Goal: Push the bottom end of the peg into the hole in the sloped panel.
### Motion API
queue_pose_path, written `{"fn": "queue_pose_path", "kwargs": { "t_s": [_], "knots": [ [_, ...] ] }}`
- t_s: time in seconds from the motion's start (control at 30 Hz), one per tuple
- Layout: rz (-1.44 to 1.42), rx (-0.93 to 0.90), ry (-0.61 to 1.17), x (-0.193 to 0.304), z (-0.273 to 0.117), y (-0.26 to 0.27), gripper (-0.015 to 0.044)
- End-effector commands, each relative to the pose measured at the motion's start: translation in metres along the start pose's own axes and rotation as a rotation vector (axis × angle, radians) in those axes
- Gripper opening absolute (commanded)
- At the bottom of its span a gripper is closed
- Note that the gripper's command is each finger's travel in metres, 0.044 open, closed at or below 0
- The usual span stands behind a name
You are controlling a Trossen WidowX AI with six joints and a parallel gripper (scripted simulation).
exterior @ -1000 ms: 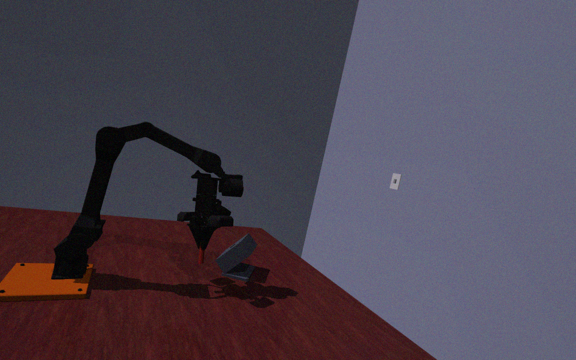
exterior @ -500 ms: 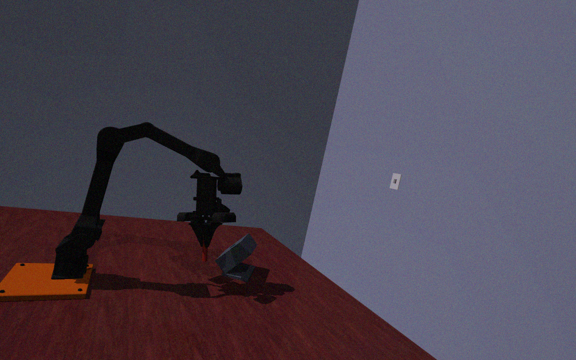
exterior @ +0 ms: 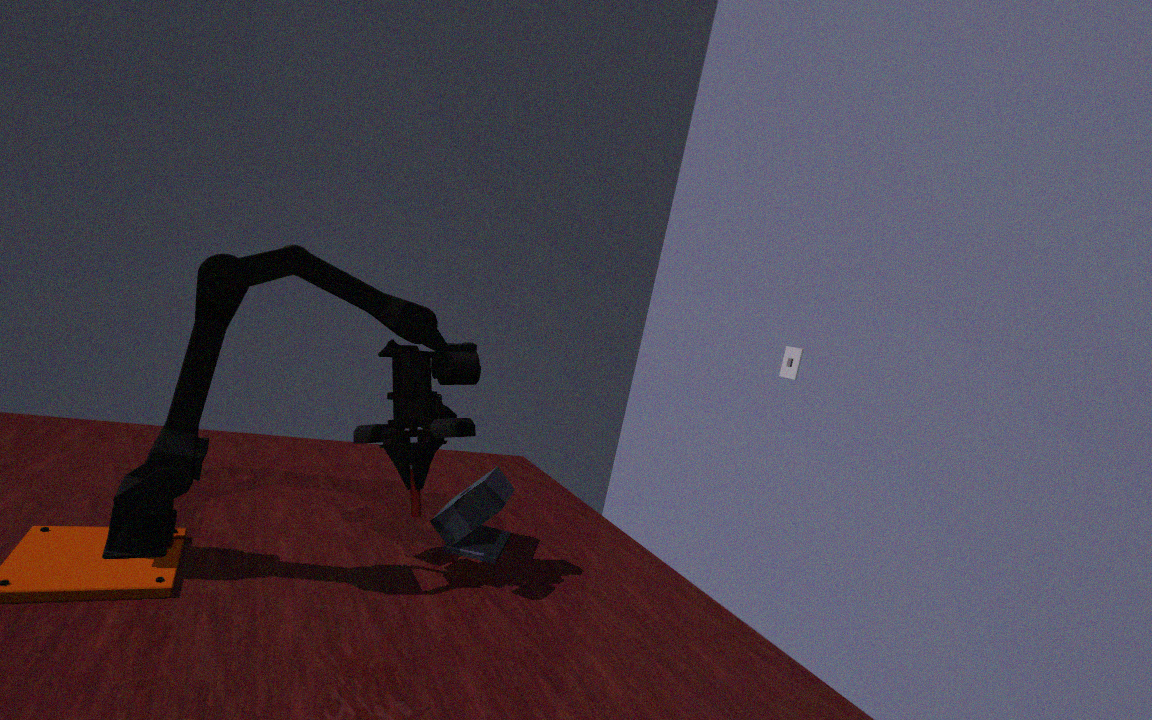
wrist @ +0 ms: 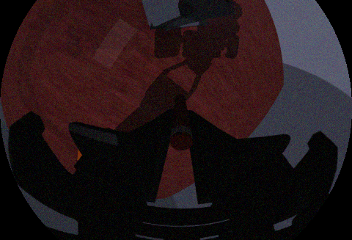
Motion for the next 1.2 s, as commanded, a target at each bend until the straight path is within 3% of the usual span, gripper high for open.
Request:
{"fn": "queue_pose_path", "kwargs": {
  "t_s": [0.0, 1.17],
  "knots": [
    [-0.030, 0.019, -0.003, -0.004, -0.001, 0.004, 0.0000],
    [-0.273, 0.169, -0.055, -0.032, -0.016, 0.042, 0.0000]
  ]
}}
Point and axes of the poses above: the point midway between the two fingers, 35 mm back from their tips, its own z axis out along the fingers, its own y axis across the jaws, x = y × z, the point moved 10 cm from there along -z, back along the fingers, and after that the axes turned 8 degrees about z, right-handed, at the moved point
